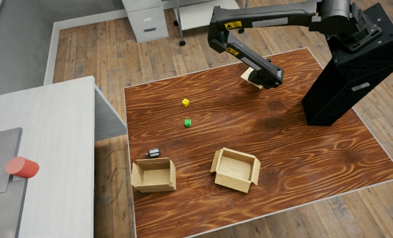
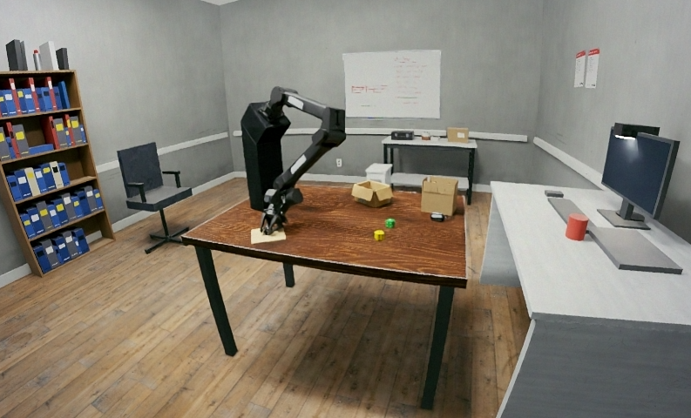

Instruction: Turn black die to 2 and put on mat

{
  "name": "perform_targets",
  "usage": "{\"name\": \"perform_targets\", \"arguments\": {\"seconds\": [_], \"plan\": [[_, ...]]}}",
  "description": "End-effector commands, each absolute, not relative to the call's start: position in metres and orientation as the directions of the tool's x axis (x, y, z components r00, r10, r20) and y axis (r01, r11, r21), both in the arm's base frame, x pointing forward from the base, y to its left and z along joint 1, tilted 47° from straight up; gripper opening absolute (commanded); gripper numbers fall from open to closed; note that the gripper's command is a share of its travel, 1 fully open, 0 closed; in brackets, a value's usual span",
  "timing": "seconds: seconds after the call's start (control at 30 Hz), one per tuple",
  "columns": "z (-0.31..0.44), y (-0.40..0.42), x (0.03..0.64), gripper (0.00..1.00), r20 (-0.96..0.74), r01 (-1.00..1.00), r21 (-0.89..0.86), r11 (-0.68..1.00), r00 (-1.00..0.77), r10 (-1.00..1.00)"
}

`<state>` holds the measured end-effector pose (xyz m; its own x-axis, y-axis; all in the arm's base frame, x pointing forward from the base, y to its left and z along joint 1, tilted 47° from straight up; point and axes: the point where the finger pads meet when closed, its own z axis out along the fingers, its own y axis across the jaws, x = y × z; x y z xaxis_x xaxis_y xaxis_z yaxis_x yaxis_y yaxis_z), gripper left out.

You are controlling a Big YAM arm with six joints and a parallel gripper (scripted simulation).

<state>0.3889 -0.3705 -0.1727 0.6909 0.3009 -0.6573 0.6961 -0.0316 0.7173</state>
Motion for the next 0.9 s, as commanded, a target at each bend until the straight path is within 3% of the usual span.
{"name": "perform_targets", "arguments": {"seconds": [0.0, 0.87], "plan": [[-0.179, -0.365, 0.387, 0.45, -0.658, 0.701, 0.712, -0.040, 0.686, 0.311], [-0.163, -0.343, 0.378, 0.45, -0.653, 0.694, 0.720, -0.032, 0.692, 0.309]]}}
